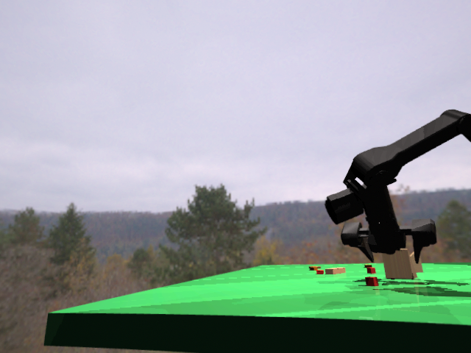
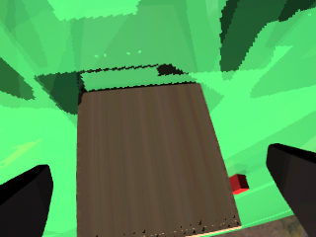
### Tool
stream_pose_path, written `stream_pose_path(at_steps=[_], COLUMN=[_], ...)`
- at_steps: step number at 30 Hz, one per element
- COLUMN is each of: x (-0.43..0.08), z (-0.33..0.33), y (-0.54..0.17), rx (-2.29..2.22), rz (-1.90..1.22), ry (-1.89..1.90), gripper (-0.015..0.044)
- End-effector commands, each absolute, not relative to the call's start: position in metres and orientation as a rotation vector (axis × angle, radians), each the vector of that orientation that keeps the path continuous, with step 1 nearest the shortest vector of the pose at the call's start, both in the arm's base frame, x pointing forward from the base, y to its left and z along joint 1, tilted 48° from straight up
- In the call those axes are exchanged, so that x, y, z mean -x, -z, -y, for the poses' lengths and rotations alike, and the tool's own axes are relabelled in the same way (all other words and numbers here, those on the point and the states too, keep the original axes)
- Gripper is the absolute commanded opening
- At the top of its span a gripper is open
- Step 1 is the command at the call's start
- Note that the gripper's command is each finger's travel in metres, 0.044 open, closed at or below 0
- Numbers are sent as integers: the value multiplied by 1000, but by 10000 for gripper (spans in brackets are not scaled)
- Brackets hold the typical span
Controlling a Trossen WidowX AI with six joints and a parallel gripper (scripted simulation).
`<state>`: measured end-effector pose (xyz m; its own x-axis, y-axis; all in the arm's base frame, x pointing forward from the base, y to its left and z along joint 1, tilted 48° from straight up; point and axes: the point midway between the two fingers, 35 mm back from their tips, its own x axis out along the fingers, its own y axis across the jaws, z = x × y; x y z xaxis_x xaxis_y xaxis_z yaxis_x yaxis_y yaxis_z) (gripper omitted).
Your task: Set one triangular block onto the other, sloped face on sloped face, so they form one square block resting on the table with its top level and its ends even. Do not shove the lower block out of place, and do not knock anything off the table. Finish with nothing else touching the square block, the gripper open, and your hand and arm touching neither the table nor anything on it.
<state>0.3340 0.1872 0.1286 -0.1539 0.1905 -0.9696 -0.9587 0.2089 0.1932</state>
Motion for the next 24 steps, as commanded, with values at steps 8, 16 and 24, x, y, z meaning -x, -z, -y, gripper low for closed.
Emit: stream_pose_path(at_steps=[8,16,24], x=[-327,-324,-324], z=[-192,-195,-195], y=[-108,-97,-97], rx=[833,839,839], rz=[-1332,-1344,-1344], ry=[-1253,-1262,-1262], gripper=[440,440,256])
